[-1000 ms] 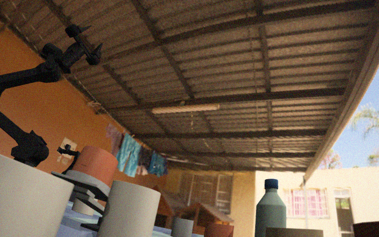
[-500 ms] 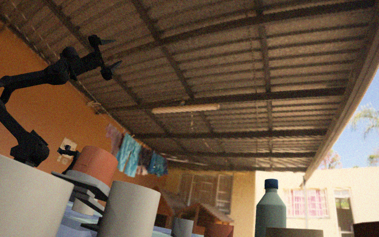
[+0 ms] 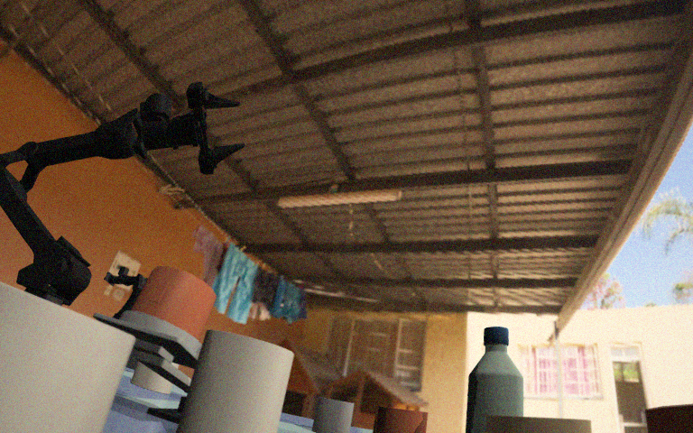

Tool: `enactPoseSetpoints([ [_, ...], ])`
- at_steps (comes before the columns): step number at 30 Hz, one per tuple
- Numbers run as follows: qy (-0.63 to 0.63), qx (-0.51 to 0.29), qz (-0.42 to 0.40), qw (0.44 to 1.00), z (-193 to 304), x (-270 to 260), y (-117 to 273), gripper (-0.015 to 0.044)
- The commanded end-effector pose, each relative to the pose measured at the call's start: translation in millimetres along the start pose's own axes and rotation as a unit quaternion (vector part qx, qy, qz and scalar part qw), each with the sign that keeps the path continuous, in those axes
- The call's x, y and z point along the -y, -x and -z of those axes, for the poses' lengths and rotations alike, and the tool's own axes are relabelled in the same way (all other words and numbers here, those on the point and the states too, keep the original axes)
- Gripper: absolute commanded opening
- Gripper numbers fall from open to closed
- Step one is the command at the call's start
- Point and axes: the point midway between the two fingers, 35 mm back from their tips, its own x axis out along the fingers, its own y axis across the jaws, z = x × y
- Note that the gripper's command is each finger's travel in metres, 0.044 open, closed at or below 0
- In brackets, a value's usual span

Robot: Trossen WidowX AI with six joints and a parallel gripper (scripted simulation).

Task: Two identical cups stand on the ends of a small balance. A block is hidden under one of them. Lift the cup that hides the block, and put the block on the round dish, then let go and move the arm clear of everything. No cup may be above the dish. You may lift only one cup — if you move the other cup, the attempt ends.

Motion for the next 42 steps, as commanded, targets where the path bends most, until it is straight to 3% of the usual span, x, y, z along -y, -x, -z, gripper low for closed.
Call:
enactPoseSetpoints([
  [1,-0.015,-0.073,-0.020,0.997,36,-10,-6,0.0440],
  [18,-0.086,-0.326,-0.055,0.940,152,-35,13,0.0440],
  [34,-0.179,-0.545,-0.047,0.818,231,-54,75,0.0440],
  [42,-0.188,-0.564,-0.045,0.803,236,-56,82,0.0440],
])
